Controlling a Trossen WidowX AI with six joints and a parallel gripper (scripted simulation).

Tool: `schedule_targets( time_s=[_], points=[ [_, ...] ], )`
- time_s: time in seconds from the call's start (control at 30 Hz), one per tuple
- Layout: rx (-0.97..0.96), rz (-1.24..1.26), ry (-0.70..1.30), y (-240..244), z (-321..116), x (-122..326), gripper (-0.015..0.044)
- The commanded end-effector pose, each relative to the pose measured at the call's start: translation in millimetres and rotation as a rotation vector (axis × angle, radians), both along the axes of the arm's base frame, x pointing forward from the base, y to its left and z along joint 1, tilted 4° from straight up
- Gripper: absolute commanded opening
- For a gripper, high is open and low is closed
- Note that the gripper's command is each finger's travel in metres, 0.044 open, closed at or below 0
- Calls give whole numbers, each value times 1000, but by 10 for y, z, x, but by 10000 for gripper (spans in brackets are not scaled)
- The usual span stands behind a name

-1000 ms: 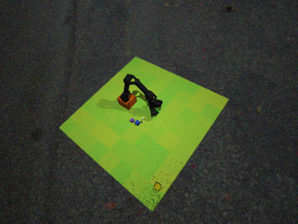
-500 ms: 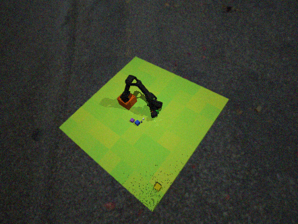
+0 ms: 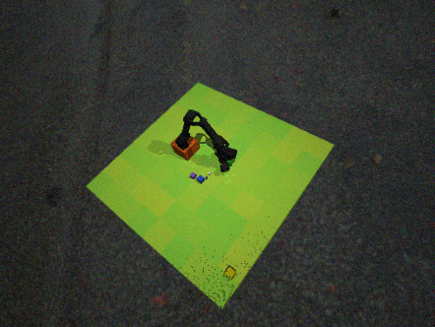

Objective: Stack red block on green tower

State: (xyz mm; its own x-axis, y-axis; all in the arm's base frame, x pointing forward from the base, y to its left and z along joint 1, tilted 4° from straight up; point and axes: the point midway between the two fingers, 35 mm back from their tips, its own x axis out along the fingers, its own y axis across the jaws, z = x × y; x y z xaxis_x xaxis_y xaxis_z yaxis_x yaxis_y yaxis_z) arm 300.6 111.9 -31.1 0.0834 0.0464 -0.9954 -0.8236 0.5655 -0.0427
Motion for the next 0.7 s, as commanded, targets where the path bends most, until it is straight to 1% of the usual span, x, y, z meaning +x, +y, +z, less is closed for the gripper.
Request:
schedule_targets(
  time_s=[0.0,0.03,0.43,0.67],
  points=[
    [4,1,4,4,-9,-11,440],
    [4,0,4,4,-1,-13,440],
    [4,0,4,4,-1,-13,125],
    [4,0,4,4,-1,-13,78]
  ],
)
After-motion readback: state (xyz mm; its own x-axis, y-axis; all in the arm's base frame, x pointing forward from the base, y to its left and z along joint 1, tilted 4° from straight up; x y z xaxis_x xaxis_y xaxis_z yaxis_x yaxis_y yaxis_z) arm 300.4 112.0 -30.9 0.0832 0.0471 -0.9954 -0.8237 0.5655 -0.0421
